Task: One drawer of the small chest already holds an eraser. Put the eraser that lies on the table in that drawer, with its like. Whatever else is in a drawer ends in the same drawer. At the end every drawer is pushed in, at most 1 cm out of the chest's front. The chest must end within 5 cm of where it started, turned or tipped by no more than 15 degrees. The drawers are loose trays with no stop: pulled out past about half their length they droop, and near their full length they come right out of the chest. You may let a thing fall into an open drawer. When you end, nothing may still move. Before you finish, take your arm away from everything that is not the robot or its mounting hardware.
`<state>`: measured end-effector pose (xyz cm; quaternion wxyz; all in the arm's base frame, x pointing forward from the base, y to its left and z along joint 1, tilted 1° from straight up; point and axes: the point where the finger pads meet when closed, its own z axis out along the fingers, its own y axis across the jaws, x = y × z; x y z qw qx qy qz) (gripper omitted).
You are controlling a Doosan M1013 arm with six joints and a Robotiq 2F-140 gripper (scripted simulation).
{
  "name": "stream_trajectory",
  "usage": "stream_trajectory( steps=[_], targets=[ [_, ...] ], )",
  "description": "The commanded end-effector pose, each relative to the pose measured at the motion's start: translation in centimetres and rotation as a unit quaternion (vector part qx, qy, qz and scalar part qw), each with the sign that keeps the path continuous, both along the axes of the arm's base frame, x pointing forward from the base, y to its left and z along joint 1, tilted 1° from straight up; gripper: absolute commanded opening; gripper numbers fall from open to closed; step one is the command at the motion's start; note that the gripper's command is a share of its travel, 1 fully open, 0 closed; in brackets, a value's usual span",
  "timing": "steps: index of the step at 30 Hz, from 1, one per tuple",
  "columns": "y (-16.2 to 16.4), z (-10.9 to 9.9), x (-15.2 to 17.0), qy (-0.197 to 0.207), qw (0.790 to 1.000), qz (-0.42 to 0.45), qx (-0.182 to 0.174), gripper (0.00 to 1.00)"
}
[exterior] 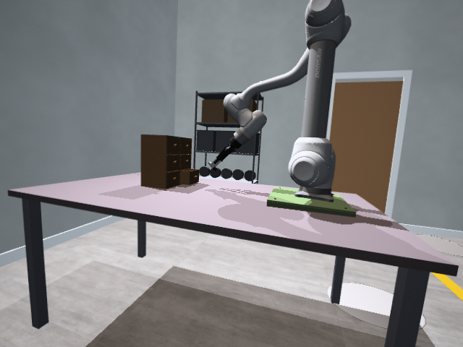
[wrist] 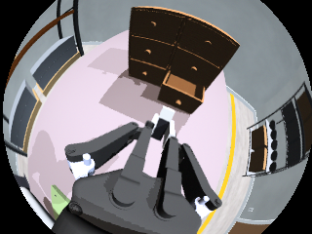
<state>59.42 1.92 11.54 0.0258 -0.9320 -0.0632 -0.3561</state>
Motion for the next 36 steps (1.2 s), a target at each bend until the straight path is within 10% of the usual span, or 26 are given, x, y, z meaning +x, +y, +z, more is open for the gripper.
stream_trajectory(
  steps=[1, 36],
  targets=[
    [0.02, -0.20, -0.15, -0.095, 0.995, 0.006, 0.014, 0.11],
    [-0.11, -0.57, -0.73, -0.231, 0.972, 0.005, 0.033, 0.11]
  ],
)
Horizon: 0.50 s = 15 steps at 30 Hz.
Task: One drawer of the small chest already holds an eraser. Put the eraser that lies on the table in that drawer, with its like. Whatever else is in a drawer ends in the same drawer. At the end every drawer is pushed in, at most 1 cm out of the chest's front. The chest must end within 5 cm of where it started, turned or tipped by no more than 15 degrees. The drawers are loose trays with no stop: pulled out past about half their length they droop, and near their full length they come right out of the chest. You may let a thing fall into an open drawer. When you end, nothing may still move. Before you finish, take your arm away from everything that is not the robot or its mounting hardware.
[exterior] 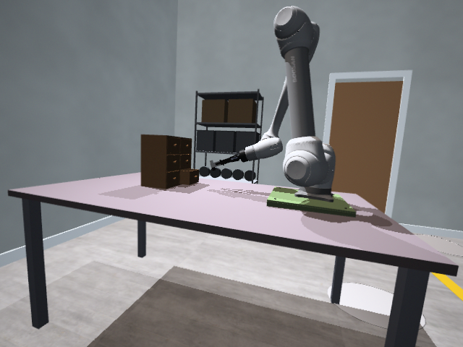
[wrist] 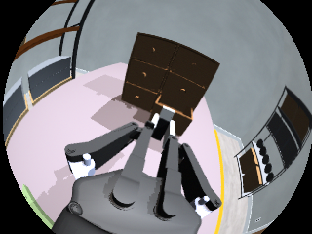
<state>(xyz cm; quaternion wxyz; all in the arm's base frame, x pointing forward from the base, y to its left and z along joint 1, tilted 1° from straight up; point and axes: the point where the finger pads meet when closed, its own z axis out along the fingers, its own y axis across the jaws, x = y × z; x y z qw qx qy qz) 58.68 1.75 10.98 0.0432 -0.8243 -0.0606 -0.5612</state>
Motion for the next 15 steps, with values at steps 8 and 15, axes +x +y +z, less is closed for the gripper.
stream_trajectory(
  steps=[8, 15],
  targets=[
    [0.06, -0.02, 0.01, -0.003, 1.000, 0.000, 0.000, 0.11],
    [0.08, -0.02, 0.16, -0.003, 1.000, 0.000, 0.000, 0.11]
  ],
)
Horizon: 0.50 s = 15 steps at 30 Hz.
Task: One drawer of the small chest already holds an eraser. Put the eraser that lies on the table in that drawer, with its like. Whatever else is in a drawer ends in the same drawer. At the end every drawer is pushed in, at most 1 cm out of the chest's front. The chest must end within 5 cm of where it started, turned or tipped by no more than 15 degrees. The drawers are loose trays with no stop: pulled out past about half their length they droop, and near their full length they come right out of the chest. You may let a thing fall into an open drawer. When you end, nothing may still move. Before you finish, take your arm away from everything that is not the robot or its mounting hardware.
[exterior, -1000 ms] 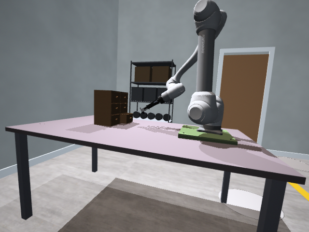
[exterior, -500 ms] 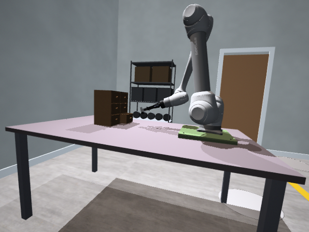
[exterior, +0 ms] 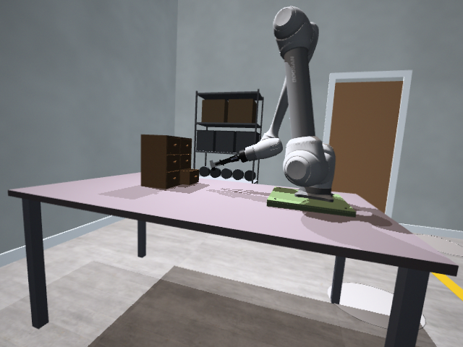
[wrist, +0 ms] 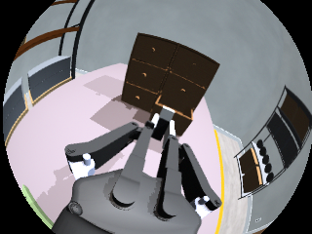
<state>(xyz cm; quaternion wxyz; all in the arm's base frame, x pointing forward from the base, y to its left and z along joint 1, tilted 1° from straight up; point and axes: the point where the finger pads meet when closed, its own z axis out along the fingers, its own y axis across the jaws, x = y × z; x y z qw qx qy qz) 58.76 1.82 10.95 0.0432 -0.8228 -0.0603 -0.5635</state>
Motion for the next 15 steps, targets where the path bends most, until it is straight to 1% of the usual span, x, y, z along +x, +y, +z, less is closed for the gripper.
stream_trajectory(
  steps=[1, 15],
  targets=[
    [0.0, 0.0, 0.1, 0.000, 1.000, 0.000, 0.000, 0.11],
    [0.3, 0.0, 2.0, 0.000, 1.000, 0.000, 0.000, 0.11]
  ],
)
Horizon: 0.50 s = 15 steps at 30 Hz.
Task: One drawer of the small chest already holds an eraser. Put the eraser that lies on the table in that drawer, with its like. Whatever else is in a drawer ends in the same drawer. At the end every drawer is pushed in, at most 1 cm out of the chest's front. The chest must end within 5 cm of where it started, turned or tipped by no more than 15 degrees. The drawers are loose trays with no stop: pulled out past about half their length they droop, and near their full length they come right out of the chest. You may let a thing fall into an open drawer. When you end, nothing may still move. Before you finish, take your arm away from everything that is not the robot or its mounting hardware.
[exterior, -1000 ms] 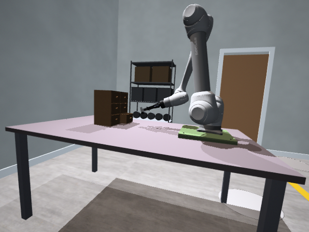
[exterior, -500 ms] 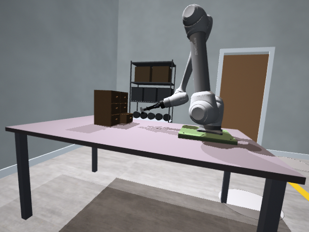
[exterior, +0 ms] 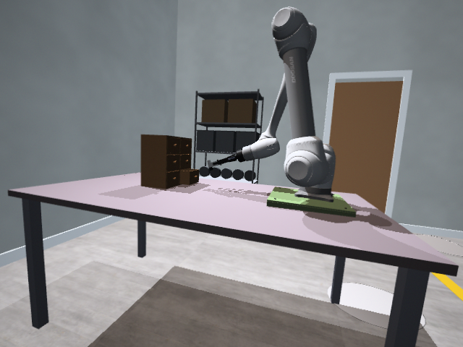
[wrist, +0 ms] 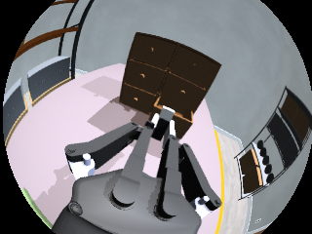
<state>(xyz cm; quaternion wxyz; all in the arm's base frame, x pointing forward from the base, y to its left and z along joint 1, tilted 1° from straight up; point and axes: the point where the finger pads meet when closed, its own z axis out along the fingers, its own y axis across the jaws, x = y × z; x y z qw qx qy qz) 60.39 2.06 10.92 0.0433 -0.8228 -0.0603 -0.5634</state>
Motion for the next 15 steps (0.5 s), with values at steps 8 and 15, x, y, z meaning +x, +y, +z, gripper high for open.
stream_trajectory(
  steps=[8, 15],
  targets=[
    [0.4, -0.1, 2.9, 0.000, 1.000, 0.000, 0.000, 0.11],
    [0.7, -0.1, 4.8, 0.000, 1.000, 0.000, 0.000, 0.11]
  ],
)
